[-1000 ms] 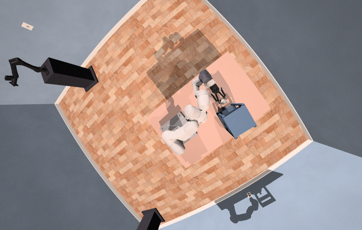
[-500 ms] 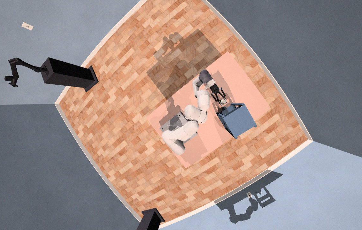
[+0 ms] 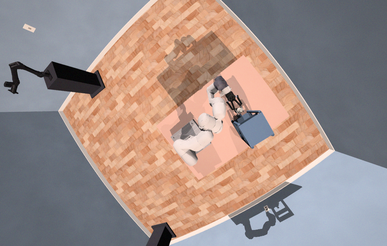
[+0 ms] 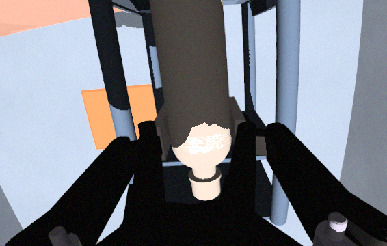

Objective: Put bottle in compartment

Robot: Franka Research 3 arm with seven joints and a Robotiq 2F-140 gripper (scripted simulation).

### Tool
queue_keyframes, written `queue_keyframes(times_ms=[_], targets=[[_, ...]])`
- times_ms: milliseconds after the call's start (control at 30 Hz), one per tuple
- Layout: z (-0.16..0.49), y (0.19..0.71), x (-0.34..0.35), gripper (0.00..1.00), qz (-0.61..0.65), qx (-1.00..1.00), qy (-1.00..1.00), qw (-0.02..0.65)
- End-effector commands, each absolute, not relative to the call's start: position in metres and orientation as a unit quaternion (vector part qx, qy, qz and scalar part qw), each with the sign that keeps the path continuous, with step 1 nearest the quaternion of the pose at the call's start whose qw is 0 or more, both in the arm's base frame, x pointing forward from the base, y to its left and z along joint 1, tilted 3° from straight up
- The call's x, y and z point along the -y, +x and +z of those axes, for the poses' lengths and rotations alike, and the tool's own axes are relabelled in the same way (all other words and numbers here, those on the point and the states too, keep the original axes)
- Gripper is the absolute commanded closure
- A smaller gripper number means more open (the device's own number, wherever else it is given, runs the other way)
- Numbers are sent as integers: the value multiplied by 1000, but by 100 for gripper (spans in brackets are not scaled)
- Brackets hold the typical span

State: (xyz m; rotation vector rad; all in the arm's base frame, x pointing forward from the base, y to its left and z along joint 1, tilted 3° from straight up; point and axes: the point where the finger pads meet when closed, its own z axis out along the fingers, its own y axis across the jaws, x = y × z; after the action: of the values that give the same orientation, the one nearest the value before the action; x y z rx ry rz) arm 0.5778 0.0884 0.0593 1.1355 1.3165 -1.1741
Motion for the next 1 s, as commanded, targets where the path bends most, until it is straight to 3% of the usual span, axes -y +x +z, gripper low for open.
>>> queue_keyframes(times_ms=[0,967], targets=[[61,580,-85,100,-482,-541,472,502],[59,586,-11,100,-482,-541,472,502]])
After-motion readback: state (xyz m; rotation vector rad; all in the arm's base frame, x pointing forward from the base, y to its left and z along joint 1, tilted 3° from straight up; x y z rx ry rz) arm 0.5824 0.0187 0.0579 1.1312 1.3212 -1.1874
